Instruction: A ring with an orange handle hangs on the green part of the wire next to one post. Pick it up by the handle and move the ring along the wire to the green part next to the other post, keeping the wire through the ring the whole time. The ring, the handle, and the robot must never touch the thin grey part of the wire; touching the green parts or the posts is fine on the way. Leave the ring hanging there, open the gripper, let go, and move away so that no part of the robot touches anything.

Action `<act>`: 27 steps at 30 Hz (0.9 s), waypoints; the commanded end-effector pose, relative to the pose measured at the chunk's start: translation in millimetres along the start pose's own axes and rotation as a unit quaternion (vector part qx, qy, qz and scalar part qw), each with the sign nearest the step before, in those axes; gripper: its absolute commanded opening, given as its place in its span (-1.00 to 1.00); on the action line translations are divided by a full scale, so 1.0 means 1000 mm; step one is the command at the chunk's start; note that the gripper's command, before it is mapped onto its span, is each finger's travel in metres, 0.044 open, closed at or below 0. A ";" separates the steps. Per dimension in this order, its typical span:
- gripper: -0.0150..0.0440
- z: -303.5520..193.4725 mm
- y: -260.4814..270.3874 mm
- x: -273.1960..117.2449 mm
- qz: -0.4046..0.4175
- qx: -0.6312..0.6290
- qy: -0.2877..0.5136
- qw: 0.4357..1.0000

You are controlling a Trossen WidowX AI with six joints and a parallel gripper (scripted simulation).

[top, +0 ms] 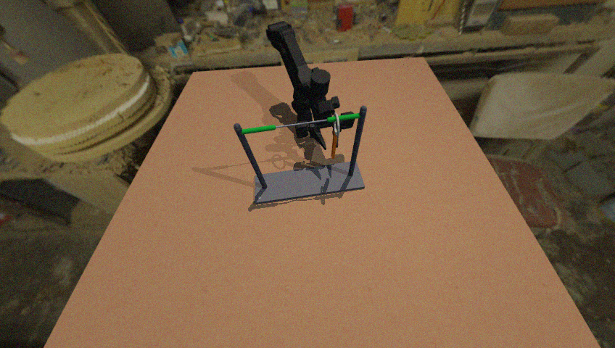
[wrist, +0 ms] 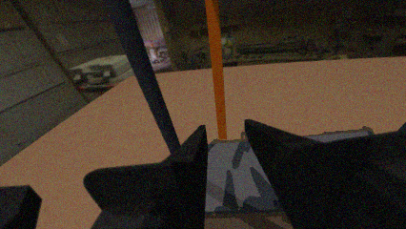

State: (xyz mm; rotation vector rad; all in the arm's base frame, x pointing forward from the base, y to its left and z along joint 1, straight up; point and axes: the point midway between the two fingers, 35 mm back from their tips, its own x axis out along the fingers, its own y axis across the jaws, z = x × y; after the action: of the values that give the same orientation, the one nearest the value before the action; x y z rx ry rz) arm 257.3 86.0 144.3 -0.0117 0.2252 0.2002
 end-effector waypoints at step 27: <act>0.58 0.002 0.002 -0.025 0.000 0.000 0.001 1.000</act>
State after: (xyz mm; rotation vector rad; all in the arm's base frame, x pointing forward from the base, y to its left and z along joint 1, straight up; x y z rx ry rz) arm 245.2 84.5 144.5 -0.0210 0.2394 0.2010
